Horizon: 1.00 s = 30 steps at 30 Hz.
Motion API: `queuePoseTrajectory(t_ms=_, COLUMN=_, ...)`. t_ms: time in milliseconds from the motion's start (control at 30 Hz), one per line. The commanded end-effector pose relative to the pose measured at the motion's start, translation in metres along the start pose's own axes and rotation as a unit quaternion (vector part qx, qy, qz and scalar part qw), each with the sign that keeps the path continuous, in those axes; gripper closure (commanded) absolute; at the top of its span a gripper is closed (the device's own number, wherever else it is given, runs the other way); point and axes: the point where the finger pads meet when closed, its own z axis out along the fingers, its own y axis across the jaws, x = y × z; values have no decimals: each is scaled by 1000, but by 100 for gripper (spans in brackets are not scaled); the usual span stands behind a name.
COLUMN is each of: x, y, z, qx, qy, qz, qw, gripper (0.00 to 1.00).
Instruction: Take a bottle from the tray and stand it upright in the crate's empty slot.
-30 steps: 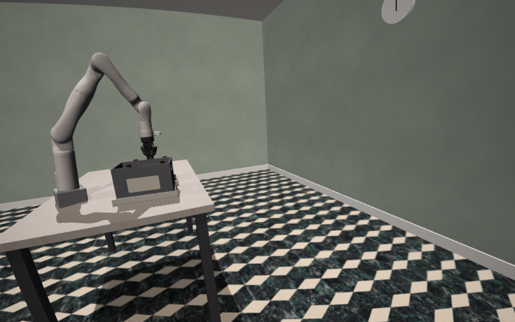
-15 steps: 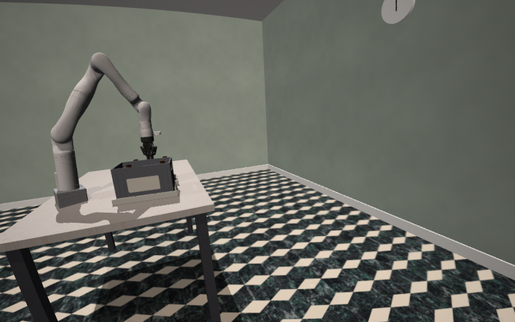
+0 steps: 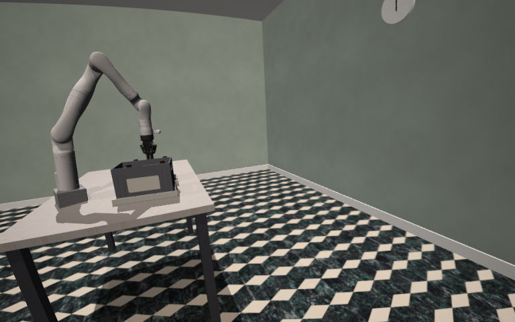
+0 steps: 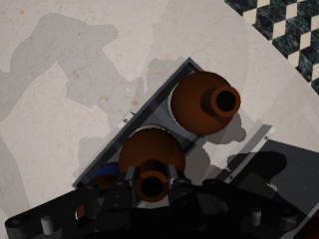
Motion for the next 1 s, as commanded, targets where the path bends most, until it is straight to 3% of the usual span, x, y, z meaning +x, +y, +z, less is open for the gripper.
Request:
queuePoseTrajectory(t_ms=0, x=2, y=0, z=-5, qx=-1, qy=3, qz=0, qw=1000, gripper=100)
queuePoseTrajectory(t_ms=967, x=3, y=-1, z=-28, qx=-1, qy=3, qz=0, qw=1000, gripper=100)
